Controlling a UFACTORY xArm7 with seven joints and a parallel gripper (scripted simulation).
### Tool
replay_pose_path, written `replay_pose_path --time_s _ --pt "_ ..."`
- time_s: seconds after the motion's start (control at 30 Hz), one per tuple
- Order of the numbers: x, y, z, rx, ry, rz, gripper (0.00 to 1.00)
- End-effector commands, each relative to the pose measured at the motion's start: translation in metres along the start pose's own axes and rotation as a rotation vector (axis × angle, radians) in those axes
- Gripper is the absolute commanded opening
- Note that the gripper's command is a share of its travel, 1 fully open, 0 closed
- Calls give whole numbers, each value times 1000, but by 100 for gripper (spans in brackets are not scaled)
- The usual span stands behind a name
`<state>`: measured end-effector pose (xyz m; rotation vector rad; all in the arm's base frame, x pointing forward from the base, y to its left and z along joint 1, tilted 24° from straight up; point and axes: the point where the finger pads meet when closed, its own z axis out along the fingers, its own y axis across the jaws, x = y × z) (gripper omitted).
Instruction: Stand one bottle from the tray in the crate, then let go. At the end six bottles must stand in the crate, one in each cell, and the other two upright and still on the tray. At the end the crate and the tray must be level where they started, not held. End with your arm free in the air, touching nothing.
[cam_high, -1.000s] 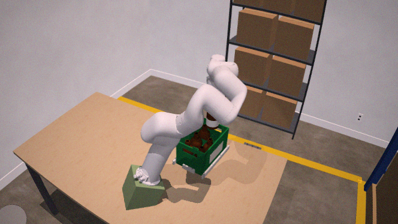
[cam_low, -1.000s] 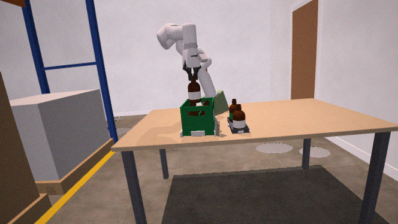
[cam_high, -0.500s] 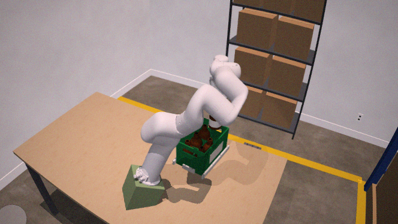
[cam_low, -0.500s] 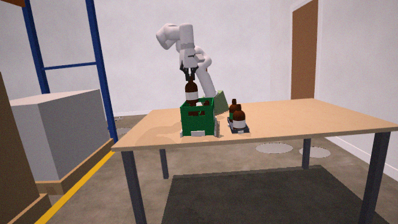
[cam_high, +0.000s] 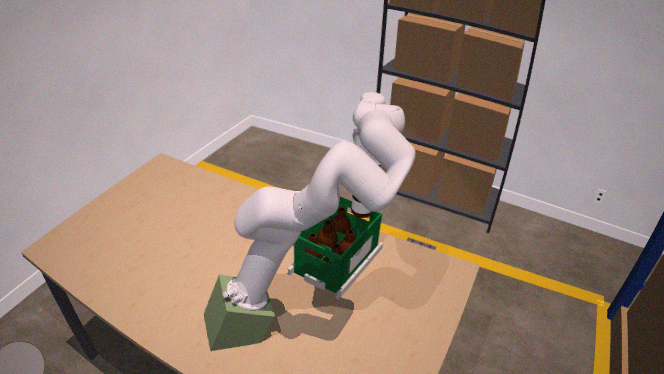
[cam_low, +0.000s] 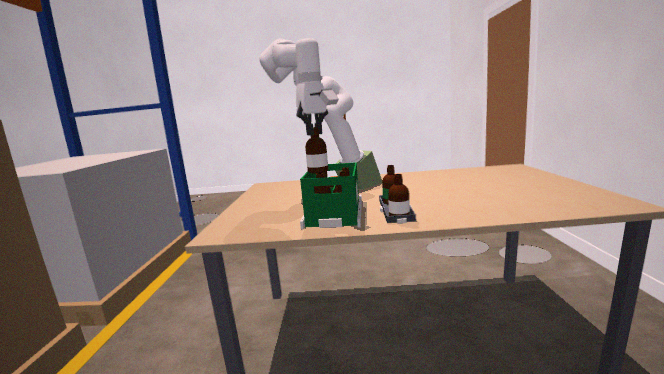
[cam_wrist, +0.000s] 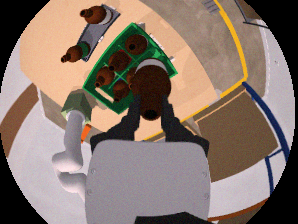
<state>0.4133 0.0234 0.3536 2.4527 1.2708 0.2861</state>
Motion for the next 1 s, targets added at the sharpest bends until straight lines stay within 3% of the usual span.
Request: replay_pose_path --time_s 0.0,0.97 --pt "0 2 -2 -2 3 0 0" --pt "-2 7 -2 -2 3 0 0"
